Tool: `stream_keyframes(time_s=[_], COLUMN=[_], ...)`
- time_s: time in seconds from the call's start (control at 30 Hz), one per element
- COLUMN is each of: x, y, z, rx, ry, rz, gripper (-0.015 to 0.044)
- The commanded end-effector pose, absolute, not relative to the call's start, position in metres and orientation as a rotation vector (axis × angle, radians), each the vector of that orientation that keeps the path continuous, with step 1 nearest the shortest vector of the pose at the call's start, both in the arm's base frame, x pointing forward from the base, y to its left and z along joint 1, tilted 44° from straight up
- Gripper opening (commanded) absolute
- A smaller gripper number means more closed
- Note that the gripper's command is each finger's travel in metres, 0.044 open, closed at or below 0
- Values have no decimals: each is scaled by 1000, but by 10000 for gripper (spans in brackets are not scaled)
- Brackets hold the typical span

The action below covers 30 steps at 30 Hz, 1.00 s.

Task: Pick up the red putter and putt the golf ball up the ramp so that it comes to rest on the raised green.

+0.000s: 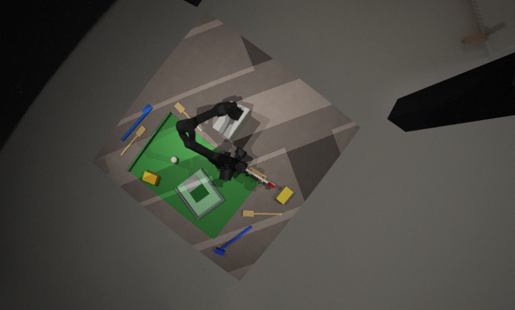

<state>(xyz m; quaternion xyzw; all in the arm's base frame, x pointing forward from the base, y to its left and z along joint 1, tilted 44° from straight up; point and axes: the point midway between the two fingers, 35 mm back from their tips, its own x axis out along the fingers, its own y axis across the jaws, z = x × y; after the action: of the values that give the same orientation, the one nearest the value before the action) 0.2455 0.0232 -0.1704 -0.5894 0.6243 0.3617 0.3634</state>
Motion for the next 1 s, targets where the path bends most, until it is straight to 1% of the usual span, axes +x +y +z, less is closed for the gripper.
stream_keyframes(time_s=[0.0,0.07,0.3,0.47,0.77,0.97], x=[246,246,246,250,251,251], y=[23,23,24,41,90,87], z=[-170,-170,-169,-154,-102,-103], rx=[-1516,-1516,-1516,-1514,-1511,-1517], ry=[1607,1607,1607,1604,1605,1605], rz=[930,930,930,933,935,923], gripper=[99,46,0,0,0,0])
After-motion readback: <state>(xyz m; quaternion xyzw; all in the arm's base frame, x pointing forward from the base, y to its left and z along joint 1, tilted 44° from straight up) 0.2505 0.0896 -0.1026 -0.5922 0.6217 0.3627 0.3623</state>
